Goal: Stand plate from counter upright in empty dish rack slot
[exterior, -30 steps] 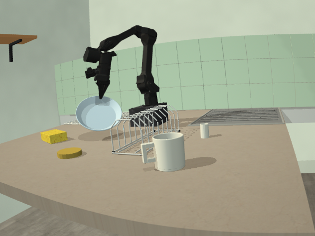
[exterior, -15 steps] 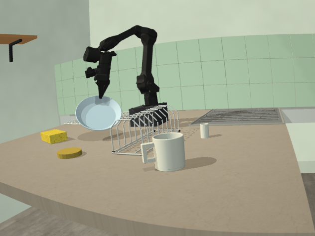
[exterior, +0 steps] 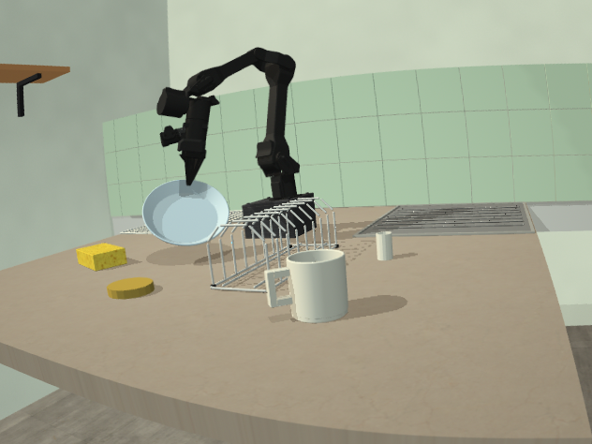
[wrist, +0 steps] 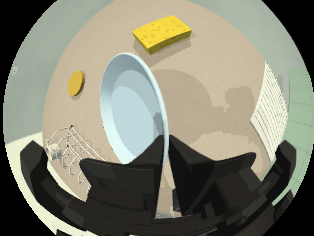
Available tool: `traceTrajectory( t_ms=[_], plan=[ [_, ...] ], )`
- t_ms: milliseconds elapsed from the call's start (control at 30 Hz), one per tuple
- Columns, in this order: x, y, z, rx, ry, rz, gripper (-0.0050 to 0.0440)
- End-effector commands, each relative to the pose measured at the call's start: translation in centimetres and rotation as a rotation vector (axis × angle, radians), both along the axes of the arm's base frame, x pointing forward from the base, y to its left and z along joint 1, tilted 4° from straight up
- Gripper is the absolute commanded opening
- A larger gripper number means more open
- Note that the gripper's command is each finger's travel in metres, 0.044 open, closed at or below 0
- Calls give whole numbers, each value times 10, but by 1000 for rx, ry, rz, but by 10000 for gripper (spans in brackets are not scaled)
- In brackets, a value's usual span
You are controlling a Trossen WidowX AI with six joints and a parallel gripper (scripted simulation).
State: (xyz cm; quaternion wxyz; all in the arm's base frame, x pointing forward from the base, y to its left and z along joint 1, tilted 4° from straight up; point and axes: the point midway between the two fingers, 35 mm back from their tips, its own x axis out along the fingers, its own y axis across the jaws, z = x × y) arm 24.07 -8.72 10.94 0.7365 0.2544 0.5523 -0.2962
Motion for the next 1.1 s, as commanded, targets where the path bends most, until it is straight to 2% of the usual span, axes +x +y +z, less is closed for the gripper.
traceTrajectory(
  t_ms=[0, 1067],
  plan=[
    [5, 0, 14, -27, -40, 43, 0],
    [1, 5, 61, -233, -64, 442, 0]
  ],
)
